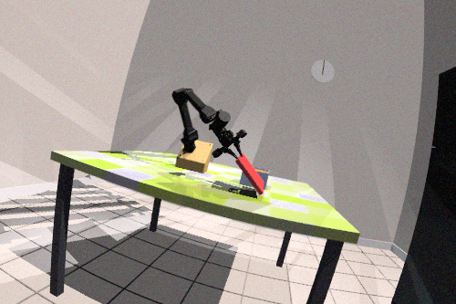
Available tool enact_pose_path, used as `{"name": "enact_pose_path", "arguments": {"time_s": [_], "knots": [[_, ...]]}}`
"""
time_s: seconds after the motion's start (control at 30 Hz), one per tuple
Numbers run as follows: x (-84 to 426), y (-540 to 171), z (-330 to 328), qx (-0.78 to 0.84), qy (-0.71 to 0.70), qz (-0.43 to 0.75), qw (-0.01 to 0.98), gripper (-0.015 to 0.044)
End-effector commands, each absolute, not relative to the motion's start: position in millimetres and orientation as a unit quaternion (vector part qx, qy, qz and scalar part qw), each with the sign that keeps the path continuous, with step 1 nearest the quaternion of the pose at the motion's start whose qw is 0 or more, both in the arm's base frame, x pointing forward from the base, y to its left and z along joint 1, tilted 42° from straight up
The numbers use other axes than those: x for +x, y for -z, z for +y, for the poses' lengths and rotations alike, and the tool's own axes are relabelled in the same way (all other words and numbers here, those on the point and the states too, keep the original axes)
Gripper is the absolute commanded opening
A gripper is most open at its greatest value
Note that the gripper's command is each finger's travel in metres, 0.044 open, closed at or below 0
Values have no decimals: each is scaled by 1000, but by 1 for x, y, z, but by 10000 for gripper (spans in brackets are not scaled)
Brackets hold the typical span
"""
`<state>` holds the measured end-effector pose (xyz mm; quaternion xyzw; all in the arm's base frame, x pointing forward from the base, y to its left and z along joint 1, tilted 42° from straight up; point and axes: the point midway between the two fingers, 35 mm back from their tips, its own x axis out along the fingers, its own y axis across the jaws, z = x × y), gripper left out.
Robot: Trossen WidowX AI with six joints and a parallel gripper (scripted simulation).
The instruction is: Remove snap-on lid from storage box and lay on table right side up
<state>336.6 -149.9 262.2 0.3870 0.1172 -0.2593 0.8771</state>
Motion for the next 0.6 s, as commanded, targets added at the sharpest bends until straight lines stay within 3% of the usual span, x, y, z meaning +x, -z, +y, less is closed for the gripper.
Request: {"name": "enact_pose_path", "arguments": {"time_s": [0.0,0.57], "knots": [[338,-258,-150,386,255,120,879,0],[339,-248,-159,386,255,120,879,0]]}}
